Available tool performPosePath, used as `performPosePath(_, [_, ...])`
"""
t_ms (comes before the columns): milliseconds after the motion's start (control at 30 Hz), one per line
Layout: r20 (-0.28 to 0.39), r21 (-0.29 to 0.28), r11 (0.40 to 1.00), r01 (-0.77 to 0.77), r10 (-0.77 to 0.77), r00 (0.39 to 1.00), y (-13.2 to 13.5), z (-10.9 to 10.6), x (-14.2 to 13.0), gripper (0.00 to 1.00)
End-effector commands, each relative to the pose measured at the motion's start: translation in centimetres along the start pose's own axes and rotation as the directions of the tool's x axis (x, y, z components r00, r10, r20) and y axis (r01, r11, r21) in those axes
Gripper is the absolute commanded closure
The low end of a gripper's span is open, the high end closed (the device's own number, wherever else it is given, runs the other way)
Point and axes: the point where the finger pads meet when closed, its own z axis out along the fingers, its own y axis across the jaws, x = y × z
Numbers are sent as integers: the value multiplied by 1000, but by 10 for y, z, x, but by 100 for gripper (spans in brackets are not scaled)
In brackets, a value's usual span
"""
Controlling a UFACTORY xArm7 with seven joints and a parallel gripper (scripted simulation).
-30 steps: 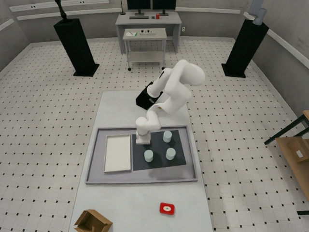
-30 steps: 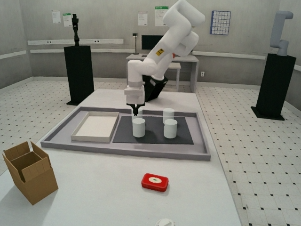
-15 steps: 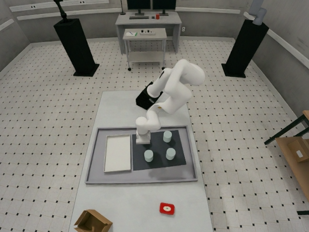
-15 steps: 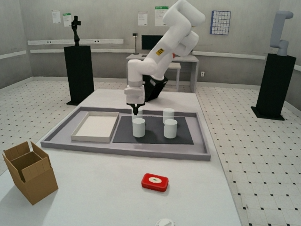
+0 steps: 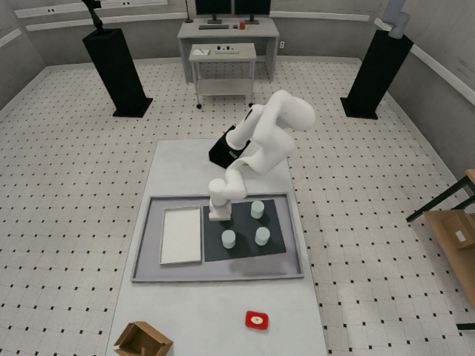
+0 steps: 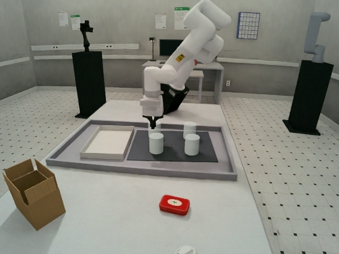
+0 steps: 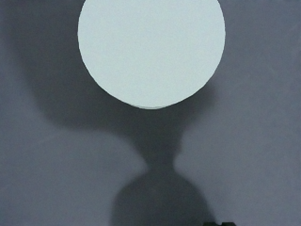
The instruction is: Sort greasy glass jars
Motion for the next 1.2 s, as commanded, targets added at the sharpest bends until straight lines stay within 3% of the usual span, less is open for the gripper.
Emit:
performPosePath(0, [-3,-2,1000,-1,1,1000,1,-1,3,100])
performPosePath(300, [-3,-2,1000,-1,1,1000,1,6,25,100])
performPosePath(1167, [-3,-2,1000,-1,1,1000,1,6,25,100])
